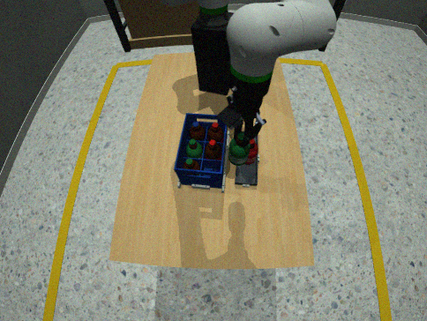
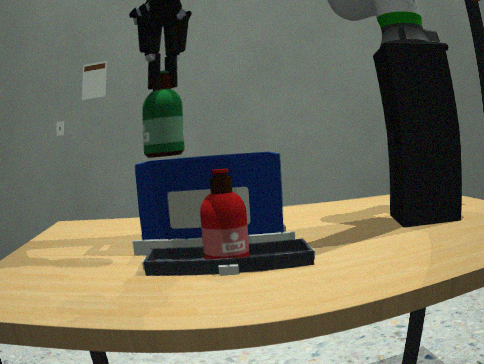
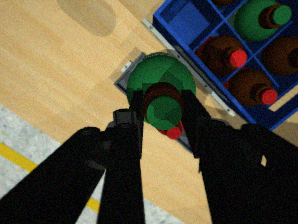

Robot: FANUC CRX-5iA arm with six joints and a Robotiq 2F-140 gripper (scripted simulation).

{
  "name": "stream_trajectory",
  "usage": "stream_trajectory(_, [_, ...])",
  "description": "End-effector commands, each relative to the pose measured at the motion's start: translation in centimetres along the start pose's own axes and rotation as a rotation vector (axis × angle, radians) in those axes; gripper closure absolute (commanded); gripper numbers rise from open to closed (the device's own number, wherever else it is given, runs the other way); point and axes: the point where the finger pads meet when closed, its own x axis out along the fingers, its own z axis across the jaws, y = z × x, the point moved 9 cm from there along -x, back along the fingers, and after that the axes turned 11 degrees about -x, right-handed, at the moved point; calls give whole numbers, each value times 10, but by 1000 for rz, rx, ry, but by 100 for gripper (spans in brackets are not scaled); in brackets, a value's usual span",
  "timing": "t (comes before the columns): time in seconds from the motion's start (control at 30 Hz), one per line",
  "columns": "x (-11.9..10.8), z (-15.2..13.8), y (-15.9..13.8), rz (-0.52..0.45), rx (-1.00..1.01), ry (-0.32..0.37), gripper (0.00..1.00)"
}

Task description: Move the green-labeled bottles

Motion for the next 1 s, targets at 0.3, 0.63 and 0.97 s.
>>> stream_trajectory(0.3, [-1,17,17,2,0,2,90])
stream_trajectory(0.63, [-1,31,30,2,0,2,90])
stream_trajectory(0.97, [-1,48,46,2,0,2,90])
